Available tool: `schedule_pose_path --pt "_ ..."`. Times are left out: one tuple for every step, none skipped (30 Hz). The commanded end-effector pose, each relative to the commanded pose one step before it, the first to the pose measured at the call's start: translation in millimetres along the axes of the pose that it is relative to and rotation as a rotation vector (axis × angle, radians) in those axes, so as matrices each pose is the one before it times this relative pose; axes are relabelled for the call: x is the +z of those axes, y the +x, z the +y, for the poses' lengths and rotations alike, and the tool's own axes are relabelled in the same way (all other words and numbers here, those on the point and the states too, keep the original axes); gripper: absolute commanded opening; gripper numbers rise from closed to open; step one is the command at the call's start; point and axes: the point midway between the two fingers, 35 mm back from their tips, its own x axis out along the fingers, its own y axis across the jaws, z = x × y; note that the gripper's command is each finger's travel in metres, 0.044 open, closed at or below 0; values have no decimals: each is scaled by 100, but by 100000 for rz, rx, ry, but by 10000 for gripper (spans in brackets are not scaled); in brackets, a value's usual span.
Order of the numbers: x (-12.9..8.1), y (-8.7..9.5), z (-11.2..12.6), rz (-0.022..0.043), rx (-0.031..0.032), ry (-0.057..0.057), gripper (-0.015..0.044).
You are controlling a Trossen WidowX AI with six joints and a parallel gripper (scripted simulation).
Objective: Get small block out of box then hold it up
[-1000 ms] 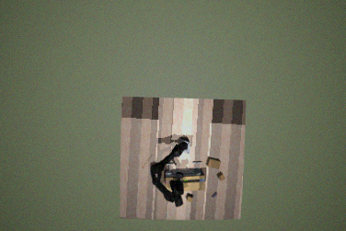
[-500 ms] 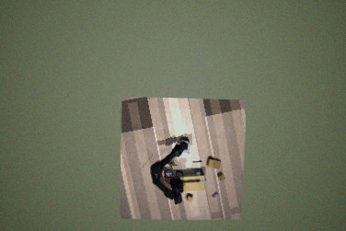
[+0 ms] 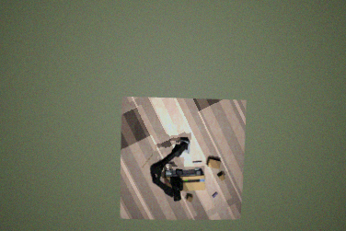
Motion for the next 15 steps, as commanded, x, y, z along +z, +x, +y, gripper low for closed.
schedule_pose_path --pt "208 686 -122 -665 -57 -604 400" --pt "52 151 -25 -20 -4 2 400" --pt "42 122 -21 -17 -3 1 400" --pt "-138 -504 105 644 63 616 400" --pt "0 0 0 0 0 0 400" --pt "0 0 0 0 0 0 400" --pt "-114 54 0 6 -6 6 400" --pt "-183 86 -1 10 -10 9 400" --pt "-277 129 -4 13 -16 14 400" --pt "-285 132 -6 12 -15 14 400" --pt "-345 156 -10 12 -17 15 400" --pt "-273 117 -8 9 -10 9 400" --pt "-216 87 -5 8 -4 4 400" --pt "-209 79 -3 8 -2 2 400" --pt "-224 83 -2 9 -1 1 400"
